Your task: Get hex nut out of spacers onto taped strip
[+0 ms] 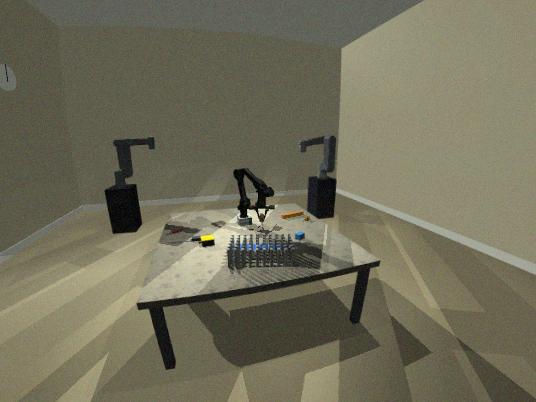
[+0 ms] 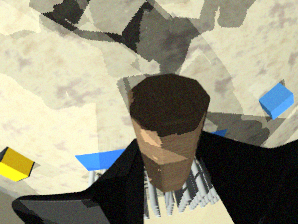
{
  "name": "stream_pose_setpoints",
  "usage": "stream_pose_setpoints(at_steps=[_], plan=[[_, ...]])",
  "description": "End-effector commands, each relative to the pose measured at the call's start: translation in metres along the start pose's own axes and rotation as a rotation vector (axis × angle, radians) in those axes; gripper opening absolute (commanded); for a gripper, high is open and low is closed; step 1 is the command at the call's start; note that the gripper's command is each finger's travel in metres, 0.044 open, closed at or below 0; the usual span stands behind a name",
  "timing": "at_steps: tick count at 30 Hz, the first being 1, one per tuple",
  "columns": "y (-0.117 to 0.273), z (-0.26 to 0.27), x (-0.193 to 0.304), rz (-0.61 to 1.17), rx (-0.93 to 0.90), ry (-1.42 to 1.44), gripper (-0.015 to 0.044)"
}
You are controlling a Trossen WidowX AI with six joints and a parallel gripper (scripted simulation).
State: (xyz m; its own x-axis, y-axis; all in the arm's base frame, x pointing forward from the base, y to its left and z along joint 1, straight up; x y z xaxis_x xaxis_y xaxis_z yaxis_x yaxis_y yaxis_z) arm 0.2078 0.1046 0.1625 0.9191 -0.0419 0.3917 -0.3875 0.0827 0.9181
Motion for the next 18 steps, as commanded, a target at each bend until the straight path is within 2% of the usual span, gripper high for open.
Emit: stream_pose_setpoints(at_steps=[1, 7, 8, 18], plan=[[0.023, 0.002, 0.01, 0.018, 0.003, -0.004, 0.0], [0.051, 0.007, 0.017, 0.017, 0.004, -0.002, 0.0], [0.036, 0.004, 0.012, 0.003, 0.002, -0.001, 0.0], [0.052, -0.044, 0.018, 0.002, 0.033, 0.057, 0.0]])
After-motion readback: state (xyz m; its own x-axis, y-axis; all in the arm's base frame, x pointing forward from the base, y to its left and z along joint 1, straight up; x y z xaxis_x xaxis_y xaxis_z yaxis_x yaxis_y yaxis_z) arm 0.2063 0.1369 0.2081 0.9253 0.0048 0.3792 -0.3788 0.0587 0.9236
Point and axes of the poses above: the point midway between the two fingers, 35 mm back from their tips, its own y axis back along the fingers, its own z axis across the jaws, x = y × z, the point moved 8 cm from there along y, back along the fingers, and after that the axes turned 10 degrees about y, right-handed, at the moved point
